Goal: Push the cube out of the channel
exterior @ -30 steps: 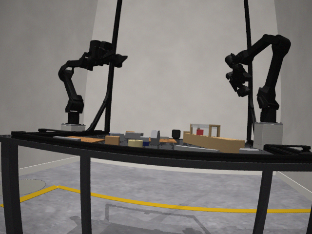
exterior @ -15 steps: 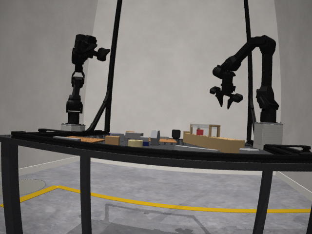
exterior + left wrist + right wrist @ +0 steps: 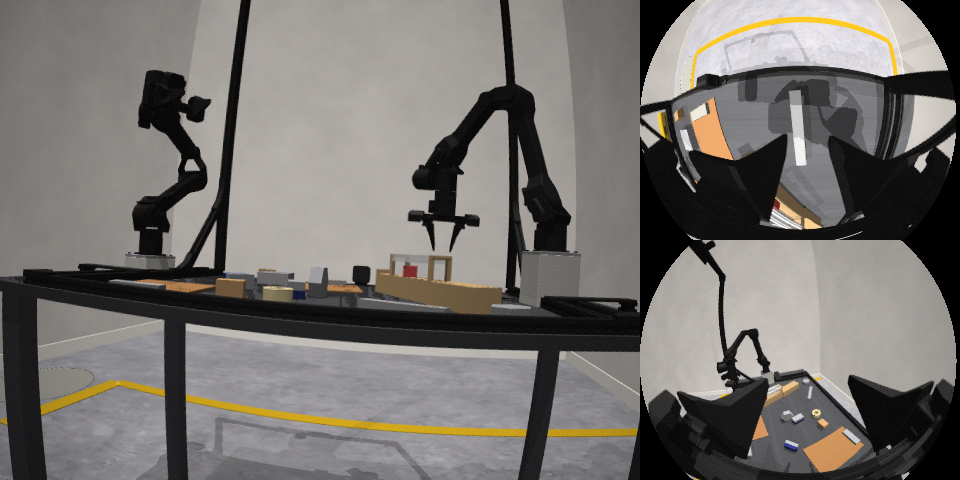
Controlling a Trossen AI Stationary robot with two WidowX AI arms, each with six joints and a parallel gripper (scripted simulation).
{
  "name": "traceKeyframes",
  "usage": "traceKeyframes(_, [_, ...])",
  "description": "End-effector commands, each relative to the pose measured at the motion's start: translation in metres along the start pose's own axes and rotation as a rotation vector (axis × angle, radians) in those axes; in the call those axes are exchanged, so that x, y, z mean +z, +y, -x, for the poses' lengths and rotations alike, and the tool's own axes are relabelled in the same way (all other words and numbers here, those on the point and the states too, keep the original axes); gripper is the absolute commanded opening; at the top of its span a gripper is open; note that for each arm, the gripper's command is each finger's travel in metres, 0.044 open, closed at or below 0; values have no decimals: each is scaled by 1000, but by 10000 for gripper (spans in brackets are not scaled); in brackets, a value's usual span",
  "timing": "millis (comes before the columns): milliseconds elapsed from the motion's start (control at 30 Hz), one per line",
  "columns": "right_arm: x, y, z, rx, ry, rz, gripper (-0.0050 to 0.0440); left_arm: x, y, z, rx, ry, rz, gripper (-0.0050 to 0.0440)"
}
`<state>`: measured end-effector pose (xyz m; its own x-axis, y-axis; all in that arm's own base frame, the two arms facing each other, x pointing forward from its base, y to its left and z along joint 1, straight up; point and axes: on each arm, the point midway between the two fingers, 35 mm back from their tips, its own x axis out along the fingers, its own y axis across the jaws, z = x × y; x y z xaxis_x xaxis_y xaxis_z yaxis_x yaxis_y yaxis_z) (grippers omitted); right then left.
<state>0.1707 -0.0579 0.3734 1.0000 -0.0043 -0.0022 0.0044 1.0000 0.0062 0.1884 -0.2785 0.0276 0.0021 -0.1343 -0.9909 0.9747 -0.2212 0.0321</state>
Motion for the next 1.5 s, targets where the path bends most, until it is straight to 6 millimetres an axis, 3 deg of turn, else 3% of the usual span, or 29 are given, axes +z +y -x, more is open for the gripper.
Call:
traceKeyframes(0, [6,11,9,4,-3,9,400,-13,7,-13,-16,79,83,200])
traceKeyframes(400, [7,18,13,4,-2,6,400,-22,11,-22,-23,133,138,200])
traceKeyframes(633, [27,-19,-4,47,51,-17,400,-22,11,-22,-23,133,138,368])
traceKeyframes(700, [27,-19,-4,47,51,-17,400,-22,11,-22,-23,133,138,368])
traceKeyframes(767, [30,-31,-13,86,74,-6,400,-22,11,-22,-23,133,138,400])
traceKeyframes(1033, [25,-81,-61,264,158,43,400,-22,11,-22,-23,133,138,400])
traceKeyframes(1200, [7,-106,-101,392,198,77,400,-22,11,-22,-23,133,138,400])
traceKeyframes(1267, [7,-106,-101,392,198,77,400,-22,11,-22,-23,133,138,400])
traceKeyframes(1467, [-31,-125,-153,560,230,118,400,-22,11,-22,-23,133,138,400])
